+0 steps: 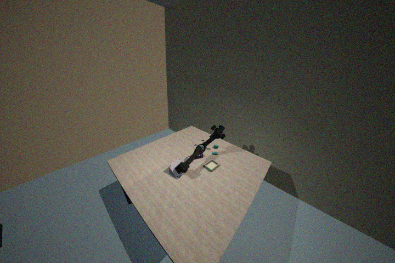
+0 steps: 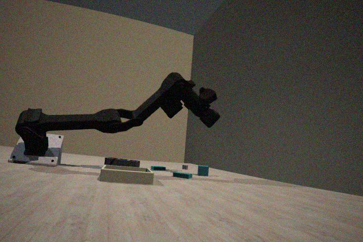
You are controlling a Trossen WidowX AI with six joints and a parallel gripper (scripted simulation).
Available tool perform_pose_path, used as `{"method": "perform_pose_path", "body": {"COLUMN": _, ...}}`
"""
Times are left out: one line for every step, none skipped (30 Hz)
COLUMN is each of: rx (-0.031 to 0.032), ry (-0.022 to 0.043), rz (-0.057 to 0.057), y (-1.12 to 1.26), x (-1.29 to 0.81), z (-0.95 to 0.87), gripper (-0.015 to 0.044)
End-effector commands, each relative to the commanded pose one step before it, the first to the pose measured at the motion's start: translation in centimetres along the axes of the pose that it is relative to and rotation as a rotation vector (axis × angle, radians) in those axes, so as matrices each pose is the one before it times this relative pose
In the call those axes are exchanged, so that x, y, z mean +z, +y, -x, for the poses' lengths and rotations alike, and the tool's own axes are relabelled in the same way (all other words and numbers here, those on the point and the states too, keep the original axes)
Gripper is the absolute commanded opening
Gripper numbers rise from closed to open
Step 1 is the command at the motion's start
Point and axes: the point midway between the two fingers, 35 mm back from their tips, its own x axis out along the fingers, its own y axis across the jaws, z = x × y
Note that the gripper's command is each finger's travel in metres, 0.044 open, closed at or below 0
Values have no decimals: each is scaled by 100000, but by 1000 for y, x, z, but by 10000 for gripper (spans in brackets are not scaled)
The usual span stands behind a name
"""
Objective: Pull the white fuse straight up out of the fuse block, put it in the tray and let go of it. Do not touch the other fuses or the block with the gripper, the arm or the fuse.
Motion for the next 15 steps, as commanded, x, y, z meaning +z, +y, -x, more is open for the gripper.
{"method": "perform_pose_path", "body": {"rx": 4, "ry": -250, "rz": 30, "y": 29, "x": 79, "z": 43, "gripper": 74}}
{"method": "perform_pose_path", "body": {"rx": 12, "ry": -750, "rz": 87, "y": 86, "x": 238, "z": 130, "gripper": 74}}
{"method": "perform_pose_path", "body": {"rx": 22, "ry": -1250, "rz": 141, "y": 143, "x": 397, "z": 218, "gripper": 74}}
{"method": "perform_pose_path", "body": {"rx": 33, "ry": -1750, "rz": 187, "y": 199, "x": 557, "z": 305, "gripper": 74}}
{"method": "perform_pose_path", "body": {"rx": 47, "ry": -2249, "rz": 224, "y": 254, "x": 719, "z": 392, "gripper": 74}}
{"method": "perform_pose_path", "body": {"rx": 64, "ry": -2722, "rz": 245, "y": 305, "x": 875, "z": 473, "gripper": 74}}
{"method": "perform_pose_path", "body": {"rx": 78, "ry": -2987, "rz": 236, "y": 332, "x": 967, "z": 516, "gripper": 74}}
{"method": "perform_pose_path", "body": {"rx": 685, "ry": -2824, "rz": 333, "y": 554, "x": 943, "z": 501, "gripper": 74}}
{"method": "perform_pose_path", "body": {"rx": 988, "ry": -2740, "rz": 363, "y": 660, "x": 933, "z": 490, "gripper": 74}}
{"method": "perform_pose_path", "body": {"rx": 998, "ry": -2738, "rz": 335, "y": 659, "x": 938, "z": 485, "gripper": 74}}
{"method": "perform_pose_path", "body": {"rx": 481, "ry": -2798, "rz": 1059, "y": 526, "x": 1027, "z": 564, "gripper": 74}}
{"method": "perform_pose_path", "body": {"rx": 521, "ry": -3131, "rz": 1137, "y": 573, "x": 1159, "z": 628, "gripper": 74}}
{"method": "perform_pose_path", "body": {"rx": 502, "ry": -3133, "rz": 1086, "y": 555, "x": 1171, "z": 622, "gripper": 74}}
{"method": "perform_pose_path", "body": {"rx": 1209, "ry": -3215, "rz": 575, "y": 778, "x": 1176, "z": 588, "gripper": 74}}
{"method": "perform_pose_path", "body": {"rx": 1329, "ry": -3230, "rz": 451, "y": 810, "x": 1184, "z": 575, "gripper": 74}}
